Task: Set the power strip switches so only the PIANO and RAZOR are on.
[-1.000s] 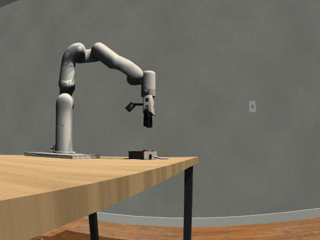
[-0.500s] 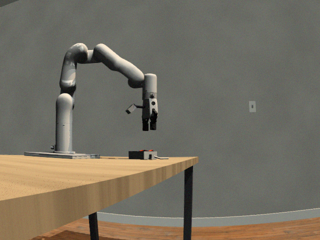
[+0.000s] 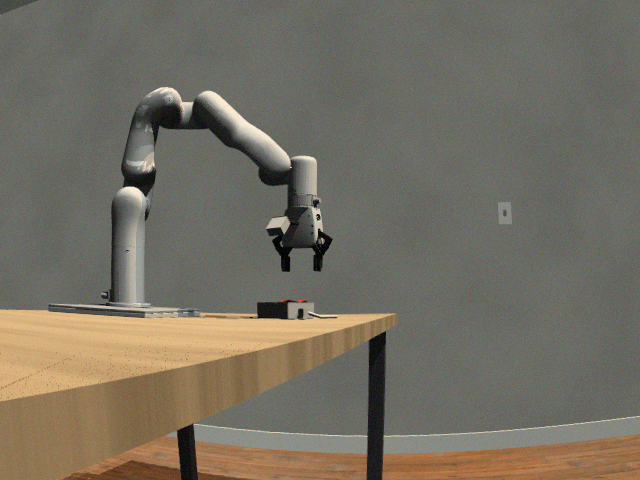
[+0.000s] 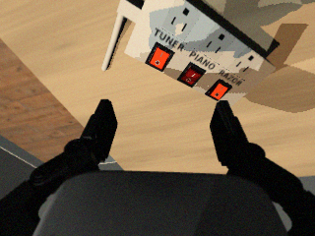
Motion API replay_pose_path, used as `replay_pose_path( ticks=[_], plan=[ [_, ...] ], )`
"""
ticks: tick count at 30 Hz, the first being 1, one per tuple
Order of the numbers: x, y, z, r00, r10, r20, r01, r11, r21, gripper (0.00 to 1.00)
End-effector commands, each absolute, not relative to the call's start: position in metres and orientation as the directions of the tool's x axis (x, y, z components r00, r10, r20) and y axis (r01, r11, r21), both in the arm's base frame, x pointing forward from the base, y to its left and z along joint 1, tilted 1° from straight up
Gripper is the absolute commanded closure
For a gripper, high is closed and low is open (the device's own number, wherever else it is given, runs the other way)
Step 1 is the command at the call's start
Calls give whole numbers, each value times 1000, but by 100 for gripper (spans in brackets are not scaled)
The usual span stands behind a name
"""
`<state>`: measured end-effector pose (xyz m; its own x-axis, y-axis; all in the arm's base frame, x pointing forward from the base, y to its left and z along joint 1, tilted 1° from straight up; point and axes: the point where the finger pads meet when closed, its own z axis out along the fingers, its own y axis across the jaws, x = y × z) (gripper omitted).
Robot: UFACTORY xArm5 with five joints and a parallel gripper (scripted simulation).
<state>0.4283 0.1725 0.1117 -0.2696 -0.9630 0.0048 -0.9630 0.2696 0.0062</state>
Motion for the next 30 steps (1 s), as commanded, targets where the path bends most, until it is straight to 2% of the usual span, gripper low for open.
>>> replay_pose_path(
  ticks=[1, 7, 9, 10, 16, 17, 19, 30],
  plan=[
    [433, 169, 104, 6, -1000, 1, -1000, -6, 2, 0],
    [434, 167, 99, 264, -965, 1, -965, -264, 3, 0],
    [434, 167, 99, 264, -965, 1, -965, -264, 3, 0],
    [434, 167, 99, 387, -922, 0, -922, -387, 2, 0],
    [434, 167, 98, 597, -803, 0, -803, -597, 1, 0],
    [434, 167, 98, 632, -775, 0, -775, -632, 0, 100],
    [434, 167, 98, 681, -732, 0, -732, -681, -1, 100],
    [434, 167, 98, 681, -732, 0, -732, -681, -1, 100]
  ],
)
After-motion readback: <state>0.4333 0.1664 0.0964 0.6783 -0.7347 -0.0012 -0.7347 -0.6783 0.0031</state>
